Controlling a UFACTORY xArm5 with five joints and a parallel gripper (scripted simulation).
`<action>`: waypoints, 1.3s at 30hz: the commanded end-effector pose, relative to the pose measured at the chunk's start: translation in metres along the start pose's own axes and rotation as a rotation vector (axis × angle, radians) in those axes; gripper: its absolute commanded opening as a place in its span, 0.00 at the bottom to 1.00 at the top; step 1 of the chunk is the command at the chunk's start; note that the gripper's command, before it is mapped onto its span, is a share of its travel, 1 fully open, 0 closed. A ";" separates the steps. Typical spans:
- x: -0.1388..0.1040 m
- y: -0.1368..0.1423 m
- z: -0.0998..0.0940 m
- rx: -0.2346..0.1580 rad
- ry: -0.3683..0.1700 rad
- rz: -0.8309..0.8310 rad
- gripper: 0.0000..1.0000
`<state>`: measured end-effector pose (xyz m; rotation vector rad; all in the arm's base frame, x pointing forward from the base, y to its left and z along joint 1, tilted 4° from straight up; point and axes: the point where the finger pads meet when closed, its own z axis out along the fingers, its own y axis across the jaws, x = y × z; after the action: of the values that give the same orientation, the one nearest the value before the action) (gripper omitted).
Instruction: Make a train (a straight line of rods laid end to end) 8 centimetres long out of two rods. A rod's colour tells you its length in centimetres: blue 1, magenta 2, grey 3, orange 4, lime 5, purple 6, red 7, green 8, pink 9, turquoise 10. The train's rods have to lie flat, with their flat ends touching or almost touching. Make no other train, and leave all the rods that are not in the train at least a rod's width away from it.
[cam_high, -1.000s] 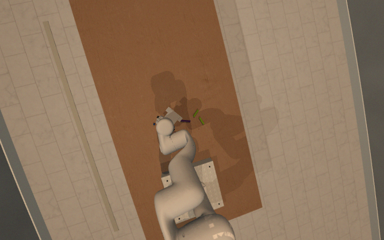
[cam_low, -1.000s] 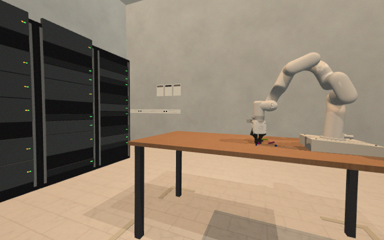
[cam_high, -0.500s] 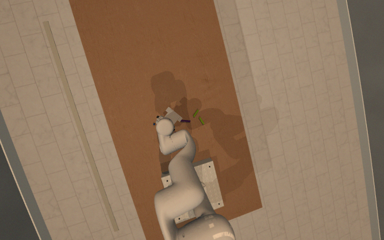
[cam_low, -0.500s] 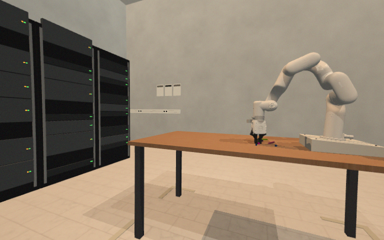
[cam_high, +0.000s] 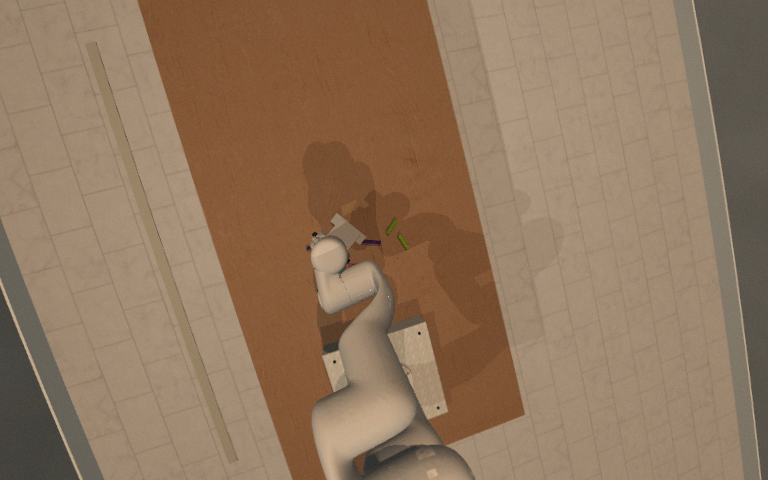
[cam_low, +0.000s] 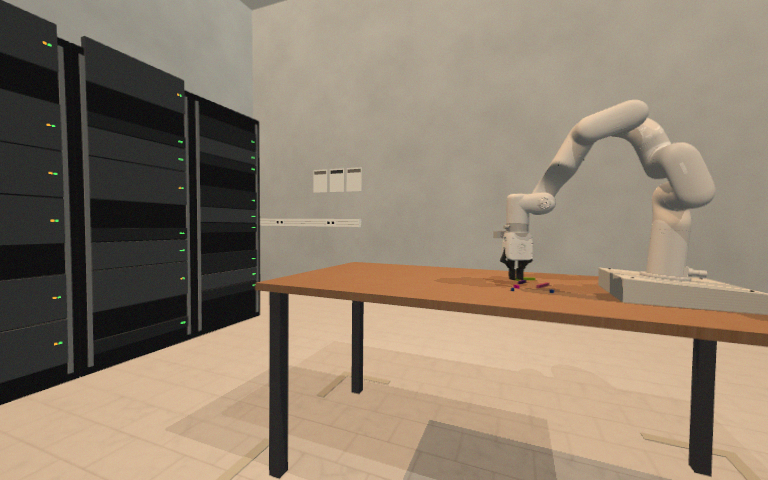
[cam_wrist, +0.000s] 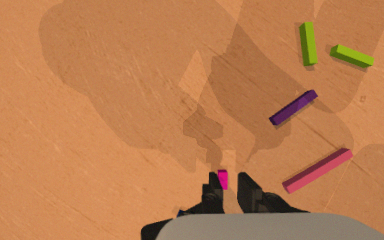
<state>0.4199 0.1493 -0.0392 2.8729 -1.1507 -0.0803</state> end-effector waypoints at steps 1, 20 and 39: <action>0.001 -0.001 -0.028 0.003 0.002 0.000 0.24; 0.001 -0.001 -0.063 0.003 0.002 0.000 1.00; 0.002 0.001 -0.062 0.003 0.001 0.015 1.00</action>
<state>0.4236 0.1501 0.0218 2.8710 -1.1548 -0.0806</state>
